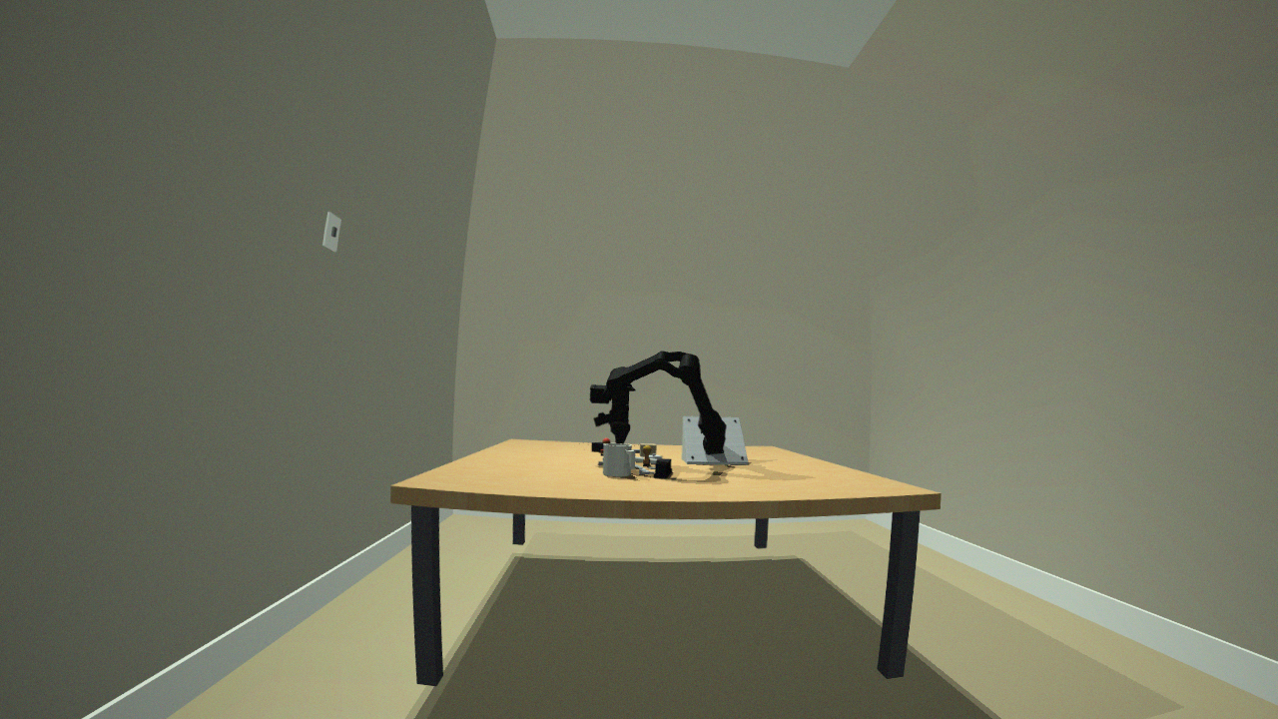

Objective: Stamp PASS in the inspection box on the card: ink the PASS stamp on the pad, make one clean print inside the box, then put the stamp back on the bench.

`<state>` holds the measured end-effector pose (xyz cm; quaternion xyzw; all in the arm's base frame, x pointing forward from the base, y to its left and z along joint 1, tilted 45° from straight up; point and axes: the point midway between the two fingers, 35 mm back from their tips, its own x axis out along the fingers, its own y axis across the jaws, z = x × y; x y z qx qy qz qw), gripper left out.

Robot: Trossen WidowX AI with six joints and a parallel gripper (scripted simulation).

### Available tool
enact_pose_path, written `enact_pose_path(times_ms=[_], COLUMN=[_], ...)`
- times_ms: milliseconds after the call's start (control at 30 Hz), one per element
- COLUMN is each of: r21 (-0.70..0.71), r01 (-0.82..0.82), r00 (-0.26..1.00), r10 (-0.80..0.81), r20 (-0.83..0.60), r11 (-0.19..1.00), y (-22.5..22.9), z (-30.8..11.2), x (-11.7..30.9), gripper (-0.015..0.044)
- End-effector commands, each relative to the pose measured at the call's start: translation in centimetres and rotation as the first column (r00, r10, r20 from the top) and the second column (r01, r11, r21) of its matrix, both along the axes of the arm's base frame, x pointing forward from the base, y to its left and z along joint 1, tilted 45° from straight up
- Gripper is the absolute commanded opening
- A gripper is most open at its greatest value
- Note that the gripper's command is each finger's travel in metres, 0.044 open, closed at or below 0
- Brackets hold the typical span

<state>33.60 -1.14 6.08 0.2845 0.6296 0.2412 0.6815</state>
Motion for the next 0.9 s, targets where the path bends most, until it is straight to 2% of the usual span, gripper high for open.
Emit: enact_pose_path(times_ms=[0, 867], r21=[-0.003, -0.005], r01=[-0.004, -0.004], r00=[1.000, 1.000], r10=[0.004, 0.004], r20=[0.009, 0.008], r11=[1.000, 1.000], y=[-0.2, -2.8], z=[0.3, 2.8], x=[0.1, -0.2], gripper=[0.0000, 0.0000])
